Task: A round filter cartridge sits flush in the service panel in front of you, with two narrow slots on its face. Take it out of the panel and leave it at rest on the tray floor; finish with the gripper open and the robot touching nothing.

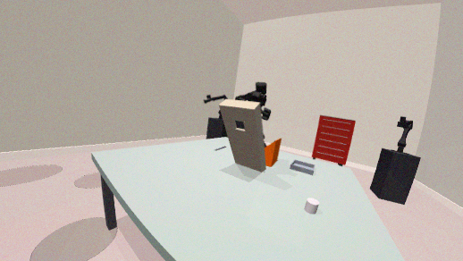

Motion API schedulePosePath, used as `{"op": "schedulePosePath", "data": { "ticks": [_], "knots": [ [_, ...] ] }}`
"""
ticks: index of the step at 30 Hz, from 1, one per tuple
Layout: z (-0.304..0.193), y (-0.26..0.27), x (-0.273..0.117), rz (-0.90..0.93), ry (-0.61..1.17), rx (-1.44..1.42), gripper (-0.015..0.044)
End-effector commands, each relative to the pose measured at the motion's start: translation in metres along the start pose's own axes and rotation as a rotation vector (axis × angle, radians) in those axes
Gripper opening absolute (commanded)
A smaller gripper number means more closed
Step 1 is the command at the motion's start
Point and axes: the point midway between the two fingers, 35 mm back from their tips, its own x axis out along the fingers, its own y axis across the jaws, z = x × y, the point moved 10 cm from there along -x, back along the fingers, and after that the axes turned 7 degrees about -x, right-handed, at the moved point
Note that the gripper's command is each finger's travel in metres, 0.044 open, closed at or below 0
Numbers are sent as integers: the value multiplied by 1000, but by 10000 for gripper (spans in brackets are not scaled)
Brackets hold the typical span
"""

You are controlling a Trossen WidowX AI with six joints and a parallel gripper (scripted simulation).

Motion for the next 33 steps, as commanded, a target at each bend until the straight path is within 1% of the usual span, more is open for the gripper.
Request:
{"op": "schedulePosePath", "data": {
  "ticks": [1, 33],
  "knots": [
    [-3, 1, 6, 1, 4, -8, 101],
    [-2, 1, 6, 1, 4, -8, 101]
  ]
}}
